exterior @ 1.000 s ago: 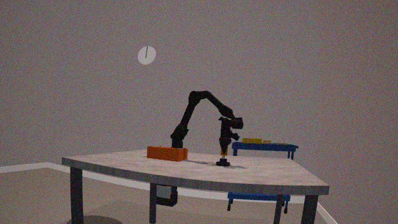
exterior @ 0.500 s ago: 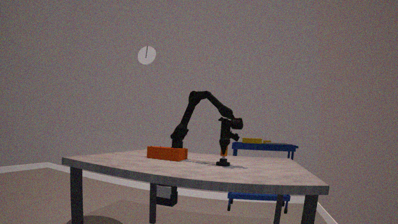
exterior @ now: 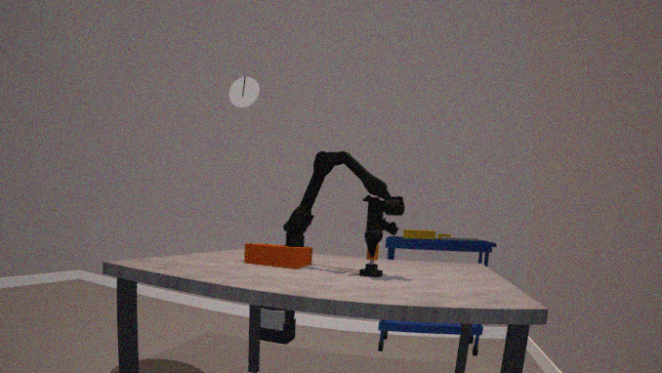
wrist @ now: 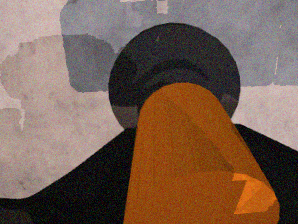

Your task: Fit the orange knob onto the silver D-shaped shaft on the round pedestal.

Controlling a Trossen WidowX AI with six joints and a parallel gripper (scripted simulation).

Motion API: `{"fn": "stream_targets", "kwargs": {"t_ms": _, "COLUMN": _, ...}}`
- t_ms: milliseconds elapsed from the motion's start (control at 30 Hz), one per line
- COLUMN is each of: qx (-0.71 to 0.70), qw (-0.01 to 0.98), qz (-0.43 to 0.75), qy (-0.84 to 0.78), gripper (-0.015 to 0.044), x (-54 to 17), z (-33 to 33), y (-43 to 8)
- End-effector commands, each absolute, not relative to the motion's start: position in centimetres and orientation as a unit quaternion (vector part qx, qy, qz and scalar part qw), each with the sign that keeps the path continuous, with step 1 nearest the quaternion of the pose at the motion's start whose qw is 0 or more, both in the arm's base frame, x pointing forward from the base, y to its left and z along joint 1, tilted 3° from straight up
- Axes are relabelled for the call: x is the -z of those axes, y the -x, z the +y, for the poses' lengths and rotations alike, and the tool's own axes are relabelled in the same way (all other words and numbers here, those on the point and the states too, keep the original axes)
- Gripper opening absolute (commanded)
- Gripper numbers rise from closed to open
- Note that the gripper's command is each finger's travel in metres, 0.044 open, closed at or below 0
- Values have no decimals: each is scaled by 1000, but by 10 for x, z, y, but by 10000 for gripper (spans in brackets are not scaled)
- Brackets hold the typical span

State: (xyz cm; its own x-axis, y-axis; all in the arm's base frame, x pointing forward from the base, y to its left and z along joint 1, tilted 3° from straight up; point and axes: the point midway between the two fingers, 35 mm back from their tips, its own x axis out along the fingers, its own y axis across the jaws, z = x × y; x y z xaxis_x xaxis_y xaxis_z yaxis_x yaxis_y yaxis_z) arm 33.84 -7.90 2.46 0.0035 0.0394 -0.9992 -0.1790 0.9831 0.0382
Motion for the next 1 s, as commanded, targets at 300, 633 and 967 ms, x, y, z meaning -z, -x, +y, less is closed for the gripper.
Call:
{"fn": "stream_targets", "kwargs": {"t_ms": 300, "qx": -45, "qw": 709, "qz": 703, "qy": 19, "gripper": 0, "x": -30, "z": -80, "y": -340}}
{"fn": "stream_targets", "kwargs": {"t_ms": 633, "qx": -1, "qw": 709, "qz": 705, "qy": -24, "gripper": 0, "x": -27, "z": -79, "y": -339}}
{"fn": "stream_targets", "kwargs": {"t_ms": 967, "qx": -1, "qw": 709, "qz": 705, "qy": -24, "gripper": 0, "x": -25, "z": -79, "y": -339}}
